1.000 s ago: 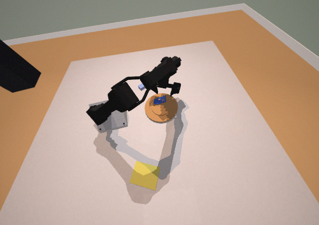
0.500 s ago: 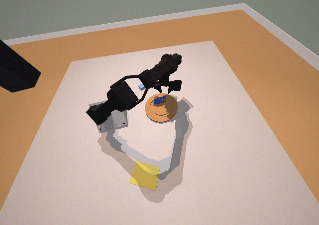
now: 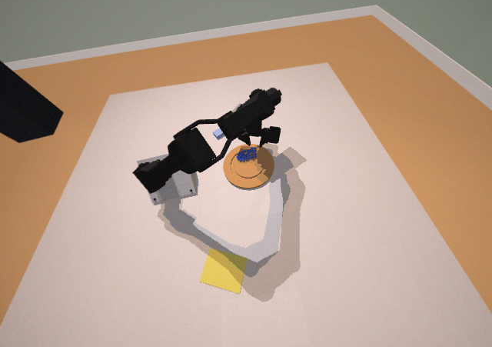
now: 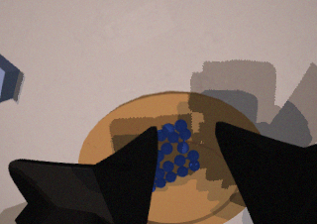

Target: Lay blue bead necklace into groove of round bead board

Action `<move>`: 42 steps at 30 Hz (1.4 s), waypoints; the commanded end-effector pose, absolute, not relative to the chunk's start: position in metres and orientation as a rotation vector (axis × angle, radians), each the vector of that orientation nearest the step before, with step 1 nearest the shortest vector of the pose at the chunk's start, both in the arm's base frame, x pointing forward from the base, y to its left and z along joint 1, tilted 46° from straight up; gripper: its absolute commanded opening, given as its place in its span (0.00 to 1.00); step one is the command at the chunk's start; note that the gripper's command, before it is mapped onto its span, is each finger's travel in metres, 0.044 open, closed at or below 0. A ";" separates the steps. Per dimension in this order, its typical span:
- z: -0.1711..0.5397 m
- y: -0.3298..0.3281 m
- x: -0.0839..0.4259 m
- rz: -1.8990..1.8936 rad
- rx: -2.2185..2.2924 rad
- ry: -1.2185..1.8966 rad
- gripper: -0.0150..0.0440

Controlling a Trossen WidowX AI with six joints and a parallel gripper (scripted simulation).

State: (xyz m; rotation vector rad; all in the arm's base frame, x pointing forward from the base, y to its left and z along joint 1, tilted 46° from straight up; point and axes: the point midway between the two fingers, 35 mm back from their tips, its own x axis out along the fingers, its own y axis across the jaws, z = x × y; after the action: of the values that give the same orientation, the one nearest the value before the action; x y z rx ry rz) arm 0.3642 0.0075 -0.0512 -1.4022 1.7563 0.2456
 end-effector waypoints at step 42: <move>-0.060 -0.002 0.362 0.248 -1.403 1.766 0.25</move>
State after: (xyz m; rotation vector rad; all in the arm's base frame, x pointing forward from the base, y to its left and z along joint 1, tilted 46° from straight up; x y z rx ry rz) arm 0.3618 -0.0022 -0.0606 -1.4038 1.7664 0.2496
